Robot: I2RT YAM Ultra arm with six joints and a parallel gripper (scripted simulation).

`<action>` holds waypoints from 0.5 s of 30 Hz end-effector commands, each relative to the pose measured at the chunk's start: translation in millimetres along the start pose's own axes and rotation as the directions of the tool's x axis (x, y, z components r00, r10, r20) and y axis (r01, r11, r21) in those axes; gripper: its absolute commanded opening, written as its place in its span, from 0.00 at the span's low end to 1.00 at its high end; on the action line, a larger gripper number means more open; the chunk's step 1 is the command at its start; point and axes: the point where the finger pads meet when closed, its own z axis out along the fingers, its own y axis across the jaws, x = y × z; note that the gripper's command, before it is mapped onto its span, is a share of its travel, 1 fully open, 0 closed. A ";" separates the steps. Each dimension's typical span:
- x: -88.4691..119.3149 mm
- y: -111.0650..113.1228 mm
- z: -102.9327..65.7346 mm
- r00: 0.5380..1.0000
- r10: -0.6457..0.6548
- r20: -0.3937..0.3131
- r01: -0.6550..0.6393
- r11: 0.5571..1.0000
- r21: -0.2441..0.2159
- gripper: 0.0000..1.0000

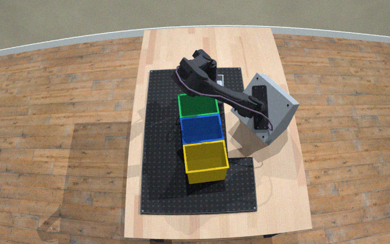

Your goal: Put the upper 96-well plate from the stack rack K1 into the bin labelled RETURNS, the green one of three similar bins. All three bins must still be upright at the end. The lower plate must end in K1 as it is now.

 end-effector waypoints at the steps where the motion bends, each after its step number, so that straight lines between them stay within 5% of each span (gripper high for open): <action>1: -16.0 -7.3 -24.0 0.999 -0.020 0.042 0.019 1.000 0.023 0.00; 15: -14.9 -7.1 -44.3 0.999 -0.020 0.040 0.019 1.000 0.025 0.00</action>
